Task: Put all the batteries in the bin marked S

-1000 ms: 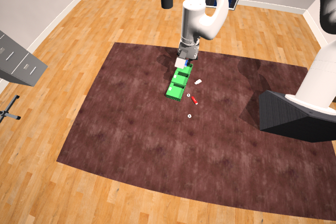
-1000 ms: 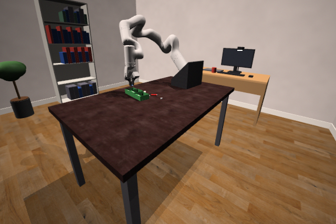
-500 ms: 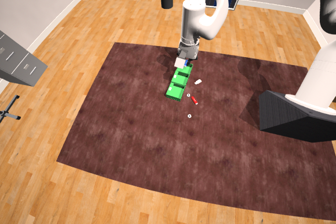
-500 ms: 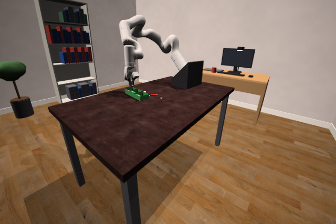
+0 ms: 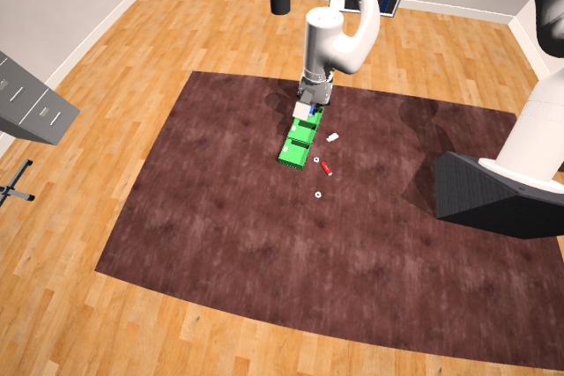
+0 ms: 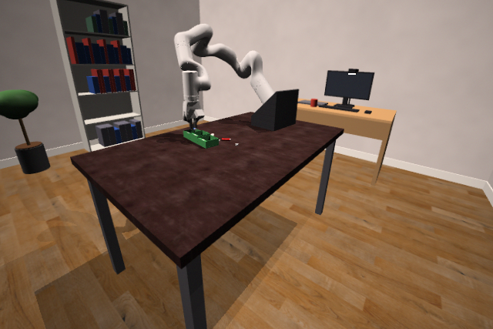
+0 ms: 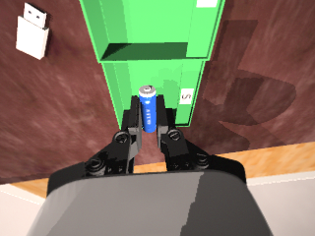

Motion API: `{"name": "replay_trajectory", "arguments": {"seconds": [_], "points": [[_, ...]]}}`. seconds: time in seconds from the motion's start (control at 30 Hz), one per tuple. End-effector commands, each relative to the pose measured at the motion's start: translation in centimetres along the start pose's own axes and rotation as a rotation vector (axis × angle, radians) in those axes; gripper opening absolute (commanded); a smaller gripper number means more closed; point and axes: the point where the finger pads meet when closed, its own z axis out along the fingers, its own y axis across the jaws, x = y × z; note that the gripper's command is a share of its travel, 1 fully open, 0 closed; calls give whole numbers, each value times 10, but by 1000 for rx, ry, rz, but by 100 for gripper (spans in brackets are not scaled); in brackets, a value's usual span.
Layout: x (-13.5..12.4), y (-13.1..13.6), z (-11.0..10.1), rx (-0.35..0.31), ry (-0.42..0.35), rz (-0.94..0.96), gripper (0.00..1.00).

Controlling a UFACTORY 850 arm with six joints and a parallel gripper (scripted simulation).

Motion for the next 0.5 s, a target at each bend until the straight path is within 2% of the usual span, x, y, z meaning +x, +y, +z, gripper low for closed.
{"name": "replay_trajectory", "arguments": {"seconds": [0.0,0.27,0.47], "points": [[0,1,10,-2,0,0,0],[0,1,26,-2,0,0,0],[1,1,29,-2,0,0,0]]}}
